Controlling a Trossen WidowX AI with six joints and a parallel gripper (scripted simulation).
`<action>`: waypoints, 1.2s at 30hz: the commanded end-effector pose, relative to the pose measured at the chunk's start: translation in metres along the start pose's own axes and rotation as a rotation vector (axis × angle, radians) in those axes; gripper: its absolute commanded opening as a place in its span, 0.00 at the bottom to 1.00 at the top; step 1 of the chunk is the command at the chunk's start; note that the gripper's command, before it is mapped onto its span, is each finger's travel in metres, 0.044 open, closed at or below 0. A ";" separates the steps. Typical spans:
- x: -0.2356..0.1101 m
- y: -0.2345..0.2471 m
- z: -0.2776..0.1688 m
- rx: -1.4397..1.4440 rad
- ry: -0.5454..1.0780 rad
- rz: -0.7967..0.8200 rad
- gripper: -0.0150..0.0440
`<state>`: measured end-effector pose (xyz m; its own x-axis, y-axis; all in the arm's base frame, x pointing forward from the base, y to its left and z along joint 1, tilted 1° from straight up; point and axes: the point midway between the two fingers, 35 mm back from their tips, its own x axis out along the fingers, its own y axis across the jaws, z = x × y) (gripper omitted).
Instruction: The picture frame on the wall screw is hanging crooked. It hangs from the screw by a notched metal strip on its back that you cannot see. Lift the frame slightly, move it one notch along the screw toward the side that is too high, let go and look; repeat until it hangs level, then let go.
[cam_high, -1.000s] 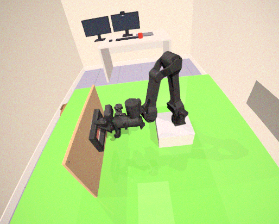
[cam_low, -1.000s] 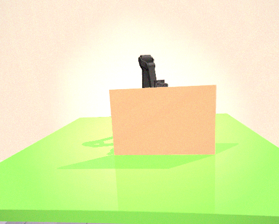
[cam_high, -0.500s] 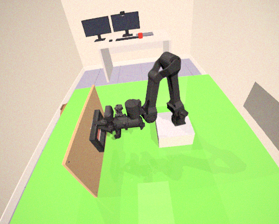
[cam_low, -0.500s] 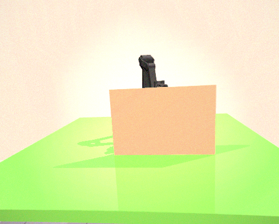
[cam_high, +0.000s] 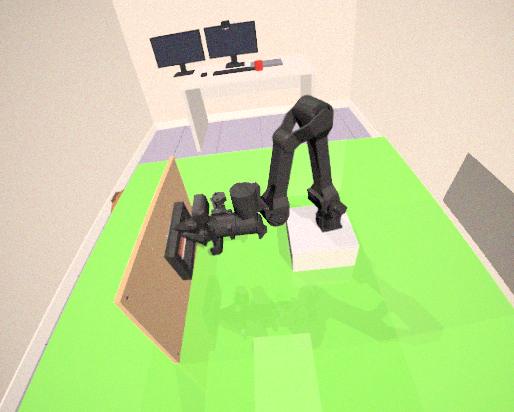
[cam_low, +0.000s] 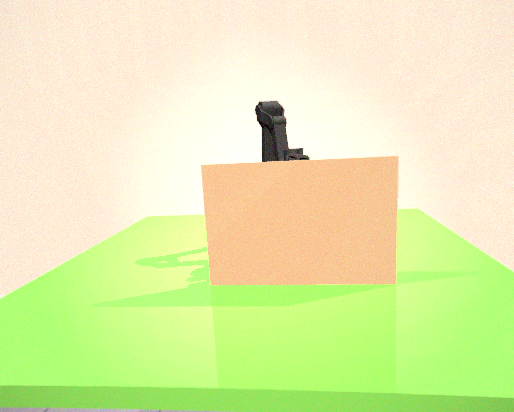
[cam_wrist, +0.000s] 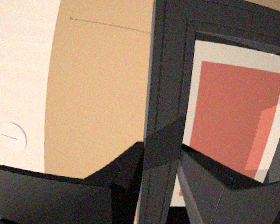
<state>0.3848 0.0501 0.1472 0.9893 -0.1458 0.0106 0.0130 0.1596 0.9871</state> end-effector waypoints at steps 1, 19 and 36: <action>0.000 0.000 0.000 0.029 0.000 0.002 0.25; 0.001 -0.003 0.002 0.135 0.002 0.002 0.25; 0.001 -0.004 0.002 0.165 0.002 -0.001 0.61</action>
<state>0.3850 0.0474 0.1435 0.9896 -0.1438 0.0098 -0.0110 -0.0070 0.9999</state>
